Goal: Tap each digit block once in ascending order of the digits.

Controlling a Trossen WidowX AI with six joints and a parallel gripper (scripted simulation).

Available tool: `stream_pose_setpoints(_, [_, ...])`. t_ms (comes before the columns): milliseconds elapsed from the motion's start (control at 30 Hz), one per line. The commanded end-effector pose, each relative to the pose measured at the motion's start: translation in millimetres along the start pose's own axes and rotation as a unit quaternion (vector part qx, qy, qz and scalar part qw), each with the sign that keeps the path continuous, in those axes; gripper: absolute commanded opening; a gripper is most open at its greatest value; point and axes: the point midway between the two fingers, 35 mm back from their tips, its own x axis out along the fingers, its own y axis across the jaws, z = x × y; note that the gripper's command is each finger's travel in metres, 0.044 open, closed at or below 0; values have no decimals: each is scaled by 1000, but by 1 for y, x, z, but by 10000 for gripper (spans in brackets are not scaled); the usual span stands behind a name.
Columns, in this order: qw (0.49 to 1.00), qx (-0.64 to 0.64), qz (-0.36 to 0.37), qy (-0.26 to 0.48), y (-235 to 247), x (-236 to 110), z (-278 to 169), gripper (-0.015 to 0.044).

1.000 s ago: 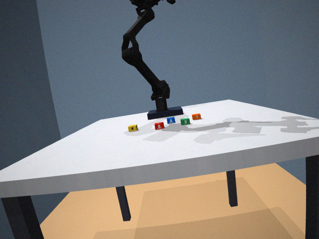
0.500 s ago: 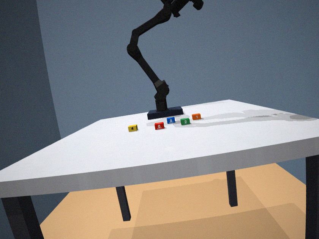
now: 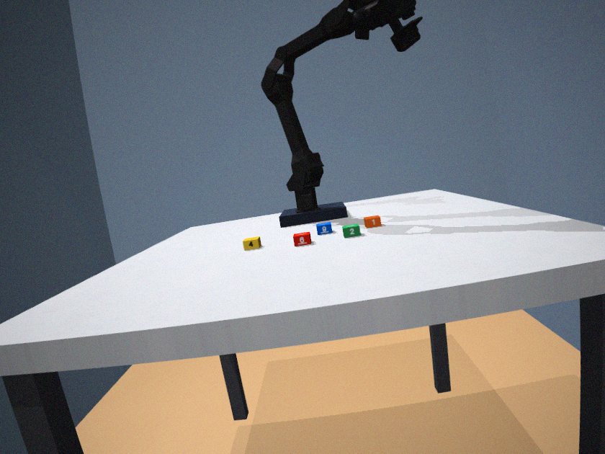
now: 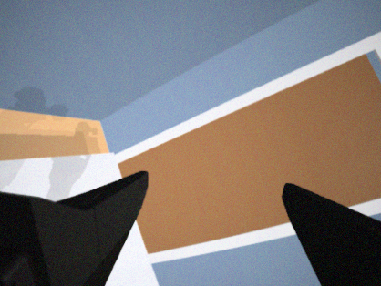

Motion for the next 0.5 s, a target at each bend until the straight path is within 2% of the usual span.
stream_pose_setpoints(0, [995, 11, 39, 93, 9, 40, -63, 400])
stream_pose_setpoints(233, [962, 64, 100, 245, 20, 73, -176, 400])
stream_pose_setpoints(467, [891, 164, 152, 394, 31, 65, -294, 400])
